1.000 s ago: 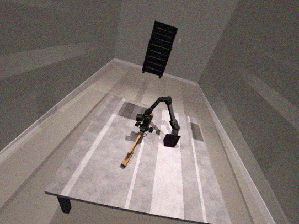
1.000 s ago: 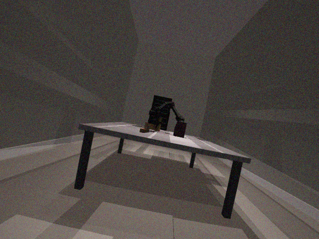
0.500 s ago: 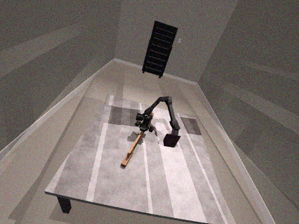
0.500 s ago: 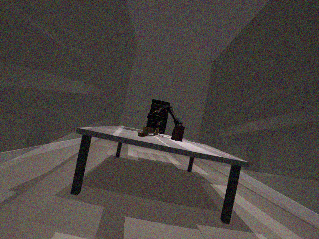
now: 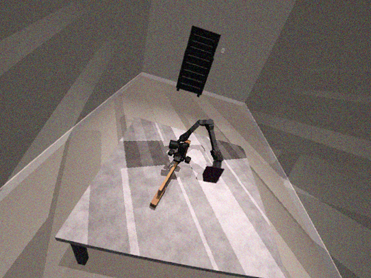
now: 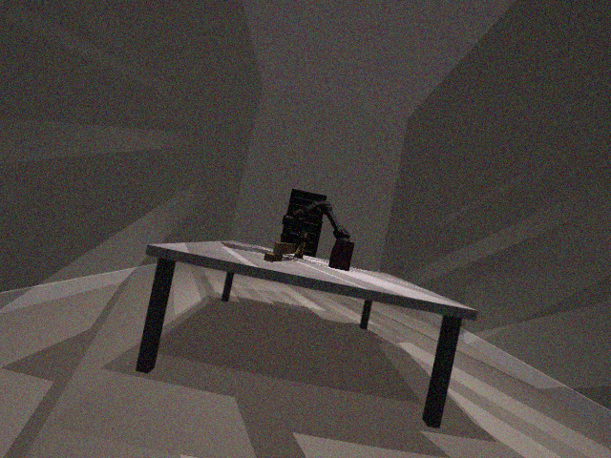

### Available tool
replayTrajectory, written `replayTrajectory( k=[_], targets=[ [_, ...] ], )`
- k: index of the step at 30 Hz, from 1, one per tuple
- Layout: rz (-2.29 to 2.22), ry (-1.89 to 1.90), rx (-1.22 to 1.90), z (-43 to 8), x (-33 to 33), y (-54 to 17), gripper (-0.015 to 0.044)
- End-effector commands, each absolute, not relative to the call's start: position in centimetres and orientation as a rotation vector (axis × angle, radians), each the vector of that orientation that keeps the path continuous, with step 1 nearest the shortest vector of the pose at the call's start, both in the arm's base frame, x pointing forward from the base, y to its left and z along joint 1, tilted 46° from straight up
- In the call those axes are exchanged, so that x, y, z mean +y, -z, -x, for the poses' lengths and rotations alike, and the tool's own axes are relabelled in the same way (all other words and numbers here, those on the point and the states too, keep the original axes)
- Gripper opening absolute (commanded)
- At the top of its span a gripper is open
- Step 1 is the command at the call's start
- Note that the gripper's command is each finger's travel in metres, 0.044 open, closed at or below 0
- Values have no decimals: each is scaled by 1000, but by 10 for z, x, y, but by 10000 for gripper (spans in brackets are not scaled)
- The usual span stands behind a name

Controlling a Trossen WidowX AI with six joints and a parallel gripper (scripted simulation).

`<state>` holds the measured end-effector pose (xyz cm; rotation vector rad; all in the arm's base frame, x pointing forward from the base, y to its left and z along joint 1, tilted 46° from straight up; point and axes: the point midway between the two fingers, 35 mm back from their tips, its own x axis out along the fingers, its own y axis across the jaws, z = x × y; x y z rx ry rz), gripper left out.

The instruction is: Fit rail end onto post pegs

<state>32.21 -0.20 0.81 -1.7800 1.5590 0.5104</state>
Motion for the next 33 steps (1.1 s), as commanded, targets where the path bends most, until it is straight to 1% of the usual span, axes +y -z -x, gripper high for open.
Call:
replayTrajectory(
  k=[1,33],
  targets=[
    [1779,-512,1543,-324,3,-12,0],
    [1779,-512,1543,-322,2,-9,0]
  ],
)
